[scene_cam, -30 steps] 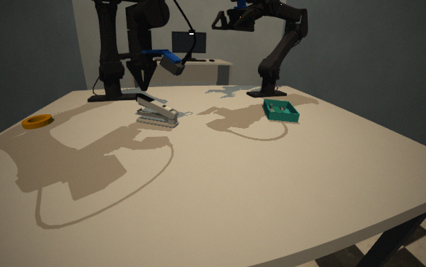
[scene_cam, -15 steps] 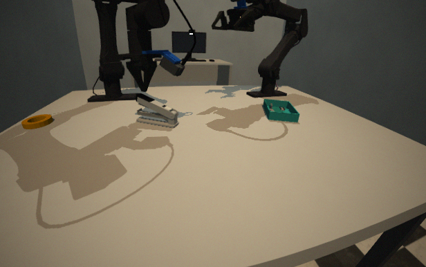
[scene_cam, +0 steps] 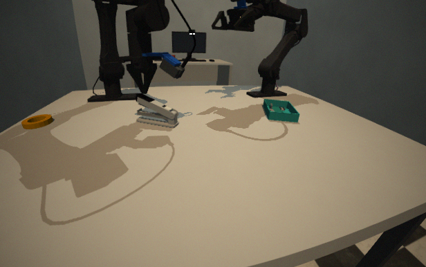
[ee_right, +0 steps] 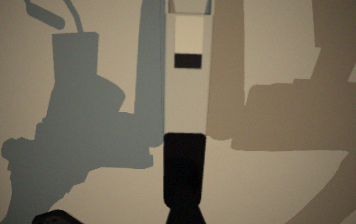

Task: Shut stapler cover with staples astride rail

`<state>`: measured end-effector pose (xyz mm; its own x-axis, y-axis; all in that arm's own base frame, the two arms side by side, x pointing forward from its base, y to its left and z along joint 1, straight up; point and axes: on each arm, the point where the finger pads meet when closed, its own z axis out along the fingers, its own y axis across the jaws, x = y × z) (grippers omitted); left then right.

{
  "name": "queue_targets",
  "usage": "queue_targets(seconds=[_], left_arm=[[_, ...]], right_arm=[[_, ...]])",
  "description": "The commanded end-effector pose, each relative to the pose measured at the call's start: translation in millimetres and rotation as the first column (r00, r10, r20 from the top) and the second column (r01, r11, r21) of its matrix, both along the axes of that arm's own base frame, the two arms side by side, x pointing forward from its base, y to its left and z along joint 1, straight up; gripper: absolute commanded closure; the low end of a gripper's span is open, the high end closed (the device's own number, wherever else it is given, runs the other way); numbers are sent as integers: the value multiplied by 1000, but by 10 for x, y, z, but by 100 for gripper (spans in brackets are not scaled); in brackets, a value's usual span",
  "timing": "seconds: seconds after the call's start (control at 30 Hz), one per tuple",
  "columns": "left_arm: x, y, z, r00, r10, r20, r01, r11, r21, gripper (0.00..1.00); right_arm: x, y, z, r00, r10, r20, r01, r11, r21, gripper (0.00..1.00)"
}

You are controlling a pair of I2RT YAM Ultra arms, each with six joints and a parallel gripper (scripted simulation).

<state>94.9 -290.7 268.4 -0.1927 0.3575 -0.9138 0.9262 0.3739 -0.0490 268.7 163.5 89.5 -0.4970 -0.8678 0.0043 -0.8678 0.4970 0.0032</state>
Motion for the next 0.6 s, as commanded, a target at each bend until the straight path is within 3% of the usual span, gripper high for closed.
queue_targets(seconds=[0.0,0.57], left_arm=[[-3,-35,85,1000,-5,8,5,1000,-27,0],[-3,-35,85,1000,-5,8,5,1000,-27,0]], right_arm=[[11,34,-8,1000,4,23,-5,1000,10,100],[10,34,-129,1000,5,13,-5,1000,4,100]])
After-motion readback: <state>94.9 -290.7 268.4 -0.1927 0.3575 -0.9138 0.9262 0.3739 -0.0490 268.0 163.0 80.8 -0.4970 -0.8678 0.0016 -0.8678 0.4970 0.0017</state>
